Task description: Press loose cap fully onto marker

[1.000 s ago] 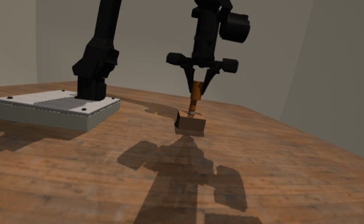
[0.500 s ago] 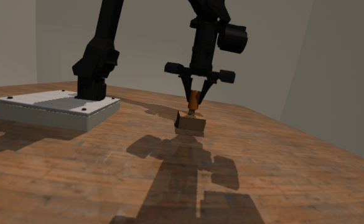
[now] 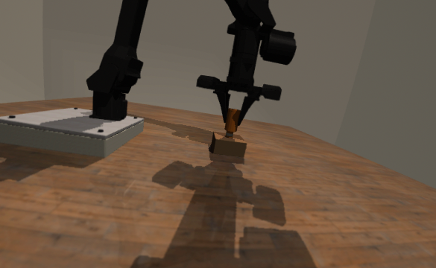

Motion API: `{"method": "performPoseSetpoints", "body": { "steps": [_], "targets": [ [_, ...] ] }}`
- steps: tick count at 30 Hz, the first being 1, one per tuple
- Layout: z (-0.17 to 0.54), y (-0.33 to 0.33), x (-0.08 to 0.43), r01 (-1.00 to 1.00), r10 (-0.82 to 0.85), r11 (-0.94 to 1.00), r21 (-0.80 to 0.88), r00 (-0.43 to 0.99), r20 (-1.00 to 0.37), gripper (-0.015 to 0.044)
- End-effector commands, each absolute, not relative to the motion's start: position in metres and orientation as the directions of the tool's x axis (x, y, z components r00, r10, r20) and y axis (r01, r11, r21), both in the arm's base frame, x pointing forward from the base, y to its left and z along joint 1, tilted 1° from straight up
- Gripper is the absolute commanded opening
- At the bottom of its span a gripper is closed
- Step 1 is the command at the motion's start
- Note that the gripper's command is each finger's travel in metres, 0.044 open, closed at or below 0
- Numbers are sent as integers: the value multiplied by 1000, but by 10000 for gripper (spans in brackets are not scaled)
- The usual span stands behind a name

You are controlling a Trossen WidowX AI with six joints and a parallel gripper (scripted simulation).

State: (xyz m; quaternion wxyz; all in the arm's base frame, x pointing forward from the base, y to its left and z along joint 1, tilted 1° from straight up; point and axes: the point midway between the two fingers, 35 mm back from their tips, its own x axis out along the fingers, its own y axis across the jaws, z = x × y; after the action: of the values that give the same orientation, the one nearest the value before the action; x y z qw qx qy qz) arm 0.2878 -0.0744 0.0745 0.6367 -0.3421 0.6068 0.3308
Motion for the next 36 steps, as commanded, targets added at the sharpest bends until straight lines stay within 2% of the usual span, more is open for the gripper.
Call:
{"method": "performPoseSetpoints", "body": {
  "steps": [1, 6, 23, 27, 32, 36],
  "targets": [
    [73, -74, 287, -836, 9, 547, -31, 43, -999, 0],
    [73, -74, 287, -836, 9, 547, -31, 43, -999, 0],
    [74, -74, 287, -836, 6, 547, -33, 44, -999, 440],
    [84, -75, 288, -836, 6, 547, -33, 44, -999, 440],
    [147, -75, 285, -836, 6, 547, -33, 44, -999, 440],
    [149, -75, 284, -836, 6, 547, -33, 44, -999, 440]
  ]
}}
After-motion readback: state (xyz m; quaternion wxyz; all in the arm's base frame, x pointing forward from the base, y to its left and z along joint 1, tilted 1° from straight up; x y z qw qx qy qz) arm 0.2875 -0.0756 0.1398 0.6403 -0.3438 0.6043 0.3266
